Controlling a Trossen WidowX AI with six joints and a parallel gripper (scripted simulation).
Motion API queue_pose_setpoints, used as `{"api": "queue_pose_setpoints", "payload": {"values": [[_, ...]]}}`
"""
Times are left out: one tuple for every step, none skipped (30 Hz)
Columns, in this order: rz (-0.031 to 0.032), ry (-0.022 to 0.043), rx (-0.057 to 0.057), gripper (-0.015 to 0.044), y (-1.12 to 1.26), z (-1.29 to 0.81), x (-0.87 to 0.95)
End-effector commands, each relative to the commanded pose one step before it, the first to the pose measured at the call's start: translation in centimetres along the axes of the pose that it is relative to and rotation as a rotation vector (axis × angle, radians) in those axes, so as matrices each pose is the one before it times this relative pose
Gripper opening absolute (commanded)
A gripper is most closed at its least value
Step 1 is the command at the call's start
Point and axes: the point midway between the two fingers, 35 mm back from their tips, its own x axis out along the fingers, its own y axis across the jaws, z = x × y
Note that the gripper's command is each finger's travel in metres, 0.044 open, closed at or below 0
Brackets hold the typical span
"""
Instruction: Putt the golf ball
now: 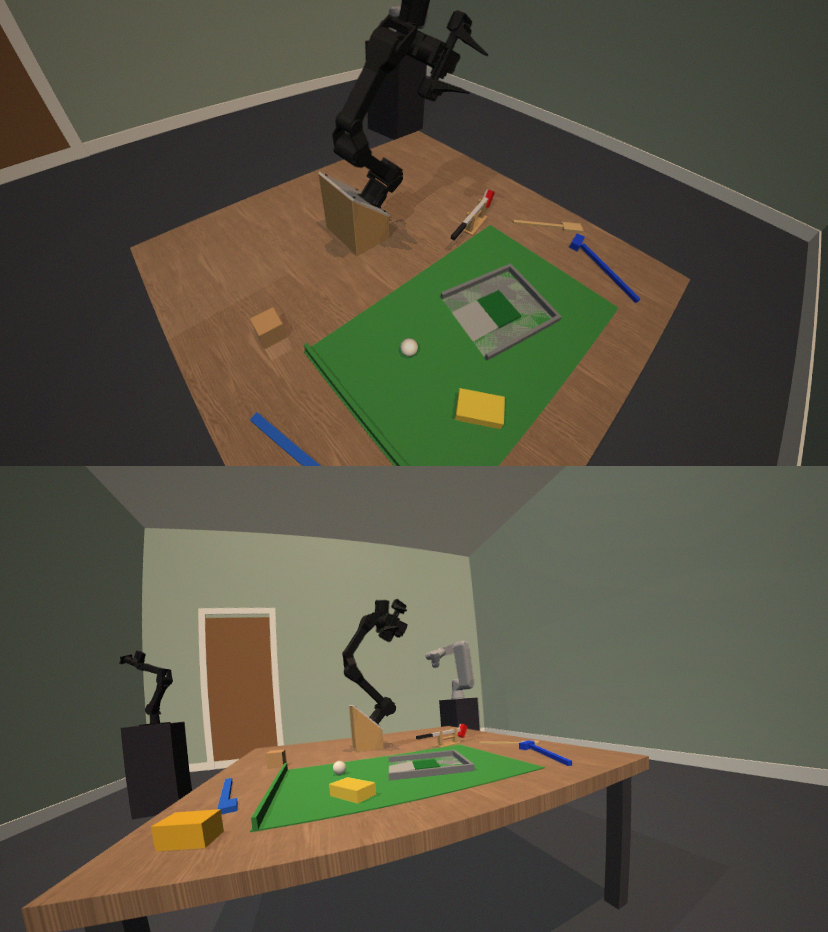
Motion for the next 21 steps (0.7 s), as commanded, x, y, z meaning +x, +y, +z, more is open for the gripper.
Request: {"api": "queue_pose_setpoints", "payload": {"values": [[-0.0017,-0.00143,-0.002,0.0426,-0.069,0.112,-0.045],[-0.00504,-0.00429,-0.0059,0.044,-0.205,0.337,-0.134],[-0.00819,-0.0072,-0.01,0.044,-0.337,0.565,-0.216],[-0.01102,-0.01017,-0.0141,0.044,-0.463,0.798,-0.286],[-0.01332,-0.01316,-0.0182,0.044,-0.577,1.031,-0.334],[-0.01237,-0.01325,-0.0182,0.044,-0.56,1.034,-0.295],[-0.00907,-0.01049,-0.0143,0.044,-0.429,0.814,-0.203],[-0.00622,-0.00663,-0.0121,0.044,-0.297,0.594,-0.157],[-0.00654,-0.00456,-0.019,0.044,-0.302,0.687,-0.237],[-0.0078,-0.00617,-0.0253,0.044,-0.387,0.914,-0.285],[-0.00865,-0.0082,-0.0322,0.044,-0.478,1.191,-0.323],[-0.0093,-0.01197,-0.045,0.044,-0.623,1.675,-0.362],[-0.00618,-0.01299,-0.0461,0.044,-0.596,1.727,-0.258],[-0.00274,-0.0137,-0.0457,0.044,-0.547,1.721,-0.142],[0.00052,-0.01351,-0.0421,0.044,-0.468,1.599,-0.029],[0.0029,-0.01253,-0.0366,0.044,-0.379,1.4,0.058],[0.00552,-0.01388,-0.0379,0.044,-0.359,1.465,0.142],[0.00838,-0.01517,-0.0385,0.044,-0.327,1.505,0.236],[0.01146,-0.01653,-0.0386,0.044,-0.288,1.534,0.336],[0.01467,-0.01792,-0.0383,0.044,-0.242,1.548,0.441],[0.01775,-0.01925,-0.0384,0.044,-0.193,1.535,0.546]]}}
